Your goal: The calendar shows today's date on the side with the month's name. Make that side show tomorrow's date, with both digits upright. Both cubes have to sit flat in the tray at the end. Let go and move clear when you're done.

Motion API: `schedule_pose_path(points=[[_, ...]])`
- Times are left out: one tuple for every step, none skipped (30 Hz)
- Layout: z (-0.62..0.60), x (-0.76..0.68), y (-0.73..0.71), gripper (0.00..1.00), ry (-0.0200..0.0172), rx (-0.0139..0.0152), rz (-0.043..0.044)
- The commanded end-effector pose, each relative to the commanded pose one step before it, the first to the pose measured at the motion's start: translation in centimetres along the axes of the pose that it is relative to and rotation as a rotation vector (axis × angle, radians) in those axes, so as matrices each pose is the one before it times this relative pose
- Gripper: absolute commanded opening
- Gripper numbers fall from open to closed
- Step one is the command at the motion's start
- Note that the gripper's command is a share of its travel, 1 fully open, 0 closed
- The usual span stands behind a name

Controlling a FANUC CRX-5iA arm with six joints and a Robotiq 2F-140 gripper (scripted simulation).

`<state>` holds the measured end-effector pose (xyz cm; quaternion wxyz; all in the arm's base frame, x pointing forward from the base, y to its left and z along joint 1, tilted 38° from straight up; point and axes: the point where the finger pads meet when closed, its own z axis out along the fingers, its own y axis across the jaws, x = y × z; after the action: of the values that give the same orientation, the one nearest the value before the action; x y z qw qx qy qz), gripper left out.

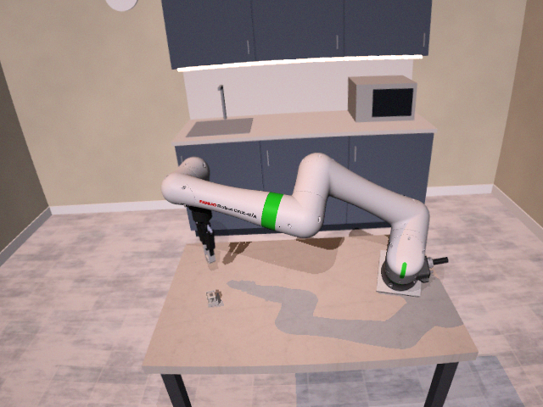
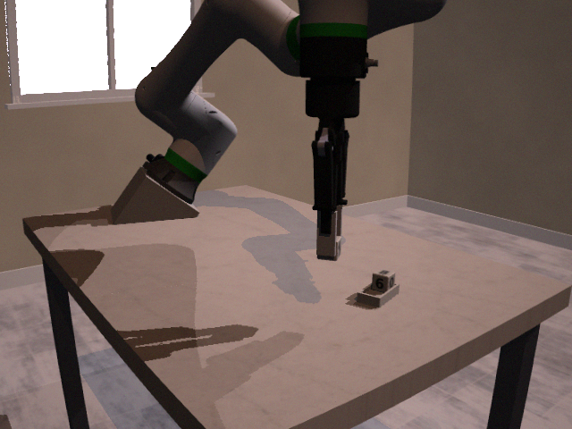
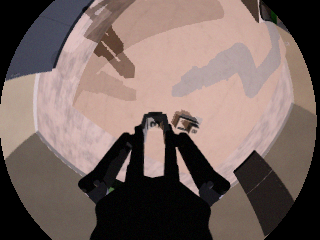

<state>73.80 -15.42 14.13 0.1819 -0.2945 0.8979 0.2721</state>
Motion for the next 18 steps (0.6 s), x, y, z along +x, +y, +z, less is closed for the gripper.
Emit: schedule_pose_path(points=[[-0.038, -0.416, 0.006, 0.24, -0.00392, 0.00082, -0.17385], [-0.001, -0.066, -0.008, 0.24, 0.0, 0.0, -0.02634], [-0.001, -0.07, -0.01, 0.24, 0.0, 0.0, -0.02825], [0.0, -0.032, -0.005, 0.24, 0.0, 0.0, -0.01284], [-0.001, -0.115, -0.02, 0.24, 0.0, 0.0, -0.04669], [-0.001, -0.073, -0.016, 0.24, 0.0, 0.0, -0.02999], [-0.001, -0.073, -0.018, 0.24, 0.0, 0.0, -0.03027], [0.0, -0.009, -0.003, 0.24, 0.0, 0.0, -0.00372], [-0.001, -0.134, -0.038, 0.24, 0.00001, 0.0, -0.05628], [-0.001, -0.07, -0.024, 0.24, 0.0, 0.0, -0.02974], [0.0, -0.054, -0.02, 0.24, 0.0, 0.0, -0.02313], [-0.001, -0.084, -0.033, 0.24, 0.00001, 0.0, -0.03648], [0.0, -0.066, -0.029, 0.24, 0.00001, 0.0, -0.02938], [0.0, -0.069, -0.032, 0.24, 0.00001, 0.0, -0.03083], [0.0, 0.0, 0.0, 0.24, 0.0, 0.0, 0.0], [0.0, 0.0, 0.0, 0.24, 0.0, 0.0, 0.0], [0.0, -0.021, -0.01, 0.24, 0.0, 0.0, -0.00944], [0.0, -0.222, -0.113, 0.24, 0.00003, -0.00001, -0.10167]])
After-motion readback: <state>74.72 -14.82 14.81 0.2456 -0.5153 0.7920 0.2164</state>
